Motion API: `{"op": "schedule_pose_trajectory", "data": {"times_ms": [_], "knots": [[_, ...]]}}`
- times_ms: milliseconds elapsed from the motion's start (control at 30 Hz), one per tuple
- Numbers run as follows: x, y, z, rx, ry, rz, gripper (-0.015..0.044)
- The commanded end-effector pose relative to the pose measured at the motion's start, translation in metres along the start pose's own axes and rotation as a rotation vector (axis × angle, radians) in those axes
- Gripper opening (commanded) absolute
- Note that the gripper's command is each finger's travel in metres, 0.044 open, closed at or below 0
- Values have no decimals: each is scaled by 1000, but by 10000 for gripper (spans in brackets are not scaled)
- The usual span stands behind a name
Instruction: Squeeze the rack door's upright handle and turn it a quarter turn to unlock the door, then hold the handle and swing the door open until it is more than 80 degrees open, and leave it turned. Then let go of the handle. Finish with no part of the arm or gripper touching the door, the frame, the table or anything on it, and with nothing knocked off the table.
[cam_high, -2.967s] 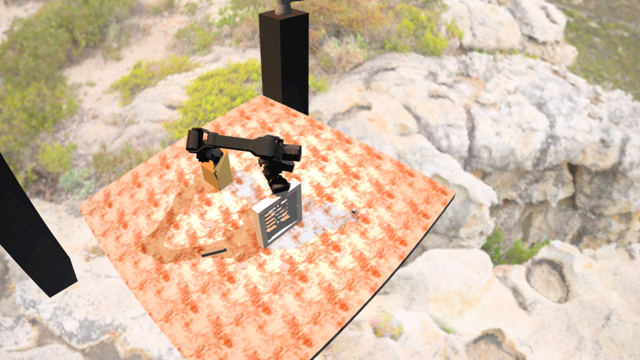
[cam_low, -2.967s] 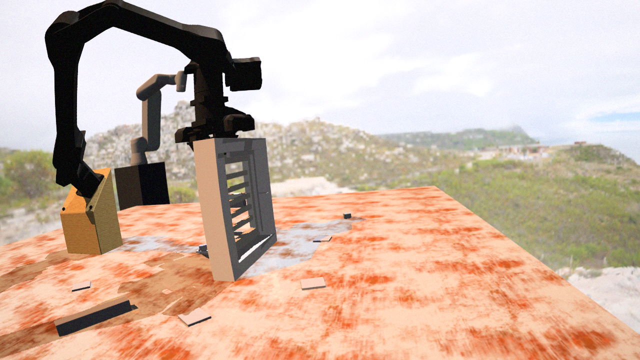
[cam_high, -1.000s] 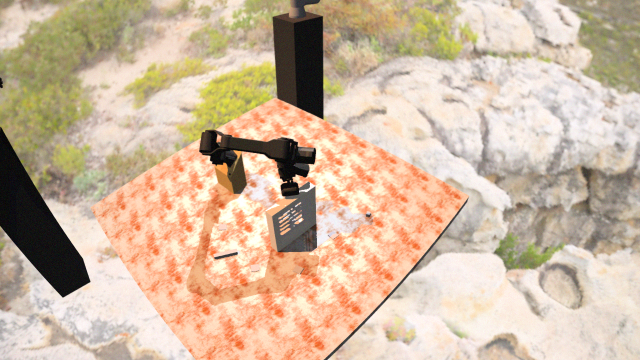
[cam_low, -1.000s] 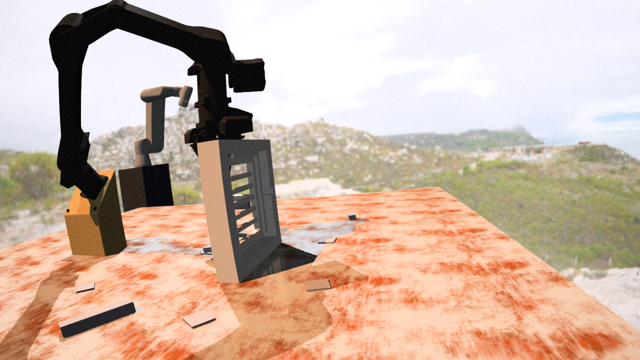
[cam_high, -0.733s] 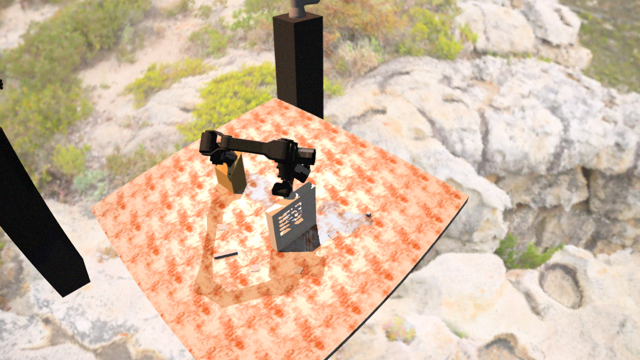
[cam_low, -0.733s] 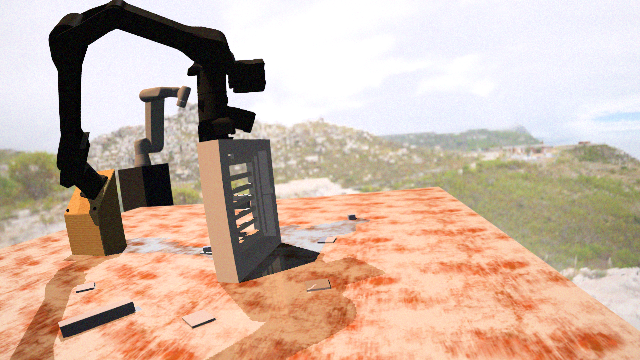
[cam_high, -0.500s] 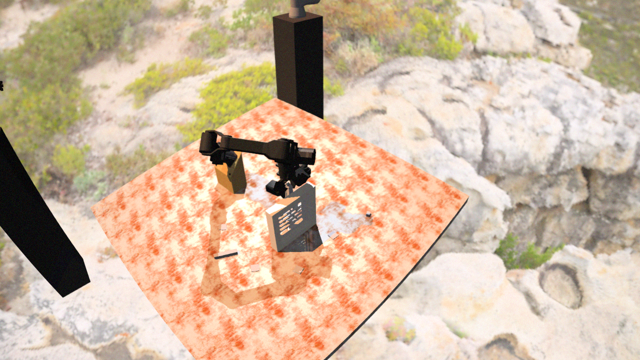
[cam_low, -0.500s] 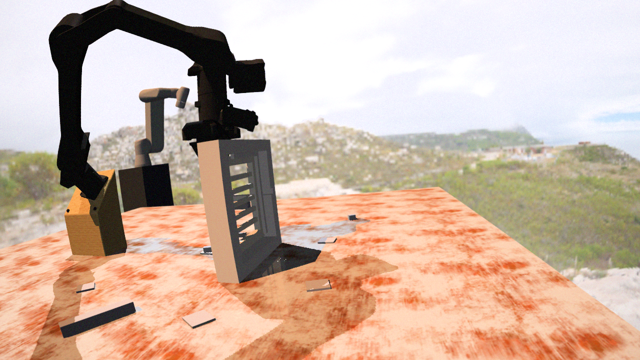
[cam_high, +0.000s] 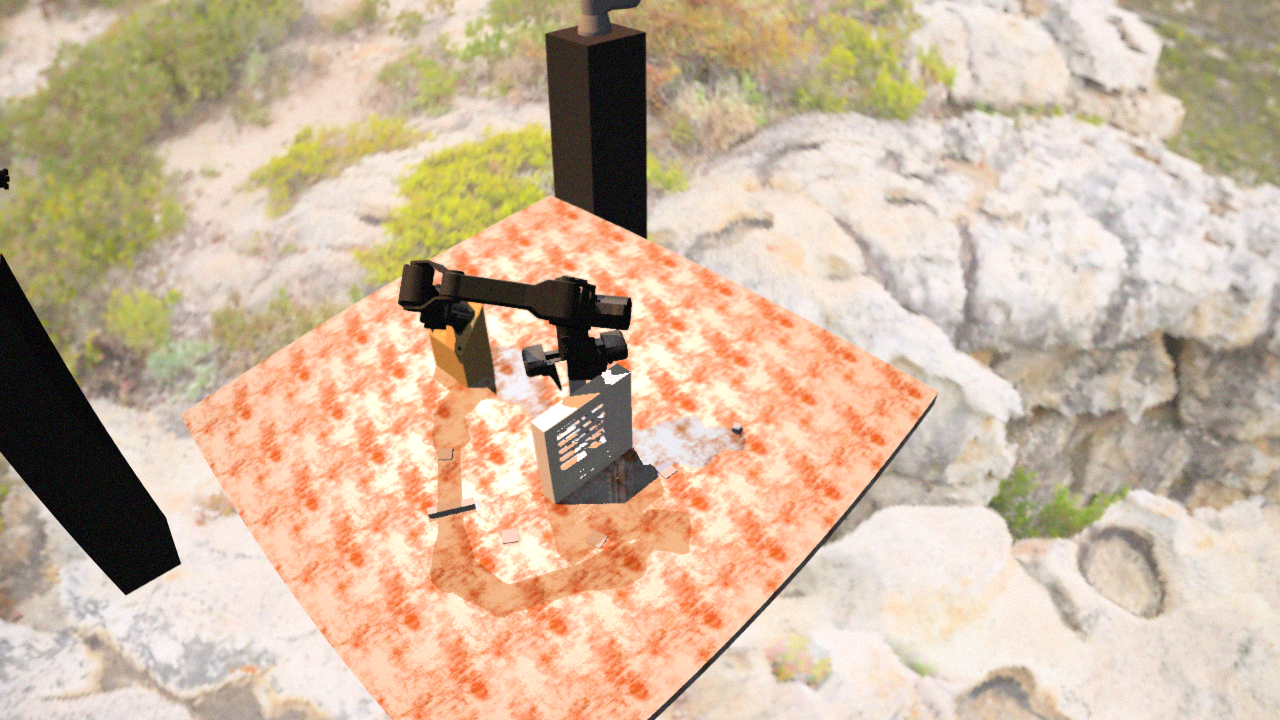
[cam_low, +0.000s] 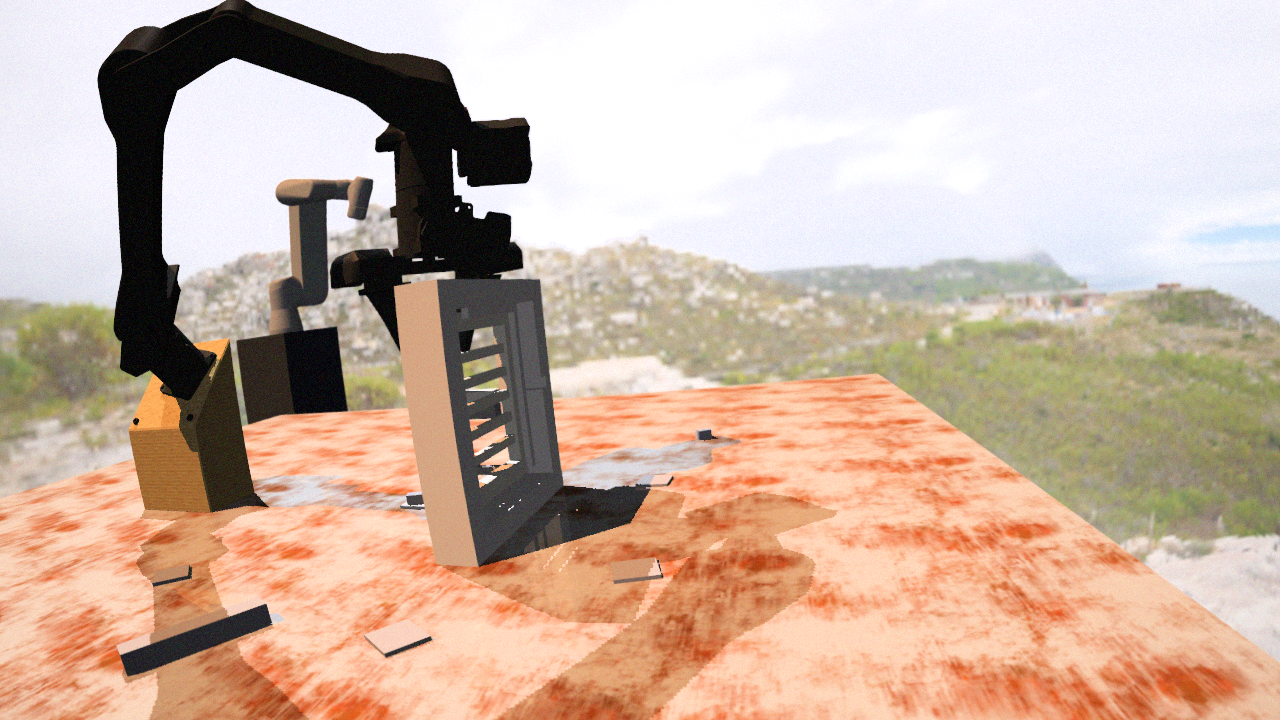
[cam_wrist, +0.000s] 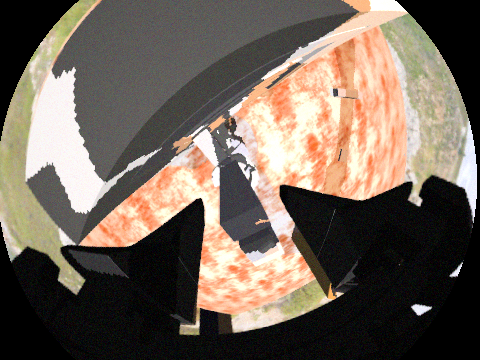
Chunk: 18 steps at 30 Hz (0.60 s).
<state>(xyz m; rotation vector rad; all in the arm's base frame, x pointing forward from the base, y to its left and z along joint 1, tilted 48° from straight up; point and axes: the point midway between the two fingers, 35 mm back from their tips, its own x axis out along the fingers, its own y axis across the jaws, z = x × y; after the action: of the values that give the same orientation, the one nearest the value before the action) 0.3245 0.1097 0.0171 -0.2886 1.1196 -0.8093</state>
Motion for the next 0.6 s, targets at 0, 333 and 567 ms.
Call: {"op": "schedule_pose_trajectory", "data": {"times_ms": [0, 333, 567], "knots": [[0, 0, 1, 201, -8, 0, 297], [0, 0, 1, 696, -9, 2, 297], [0, 0, 1, 1043, -9, 3, 297]]}}
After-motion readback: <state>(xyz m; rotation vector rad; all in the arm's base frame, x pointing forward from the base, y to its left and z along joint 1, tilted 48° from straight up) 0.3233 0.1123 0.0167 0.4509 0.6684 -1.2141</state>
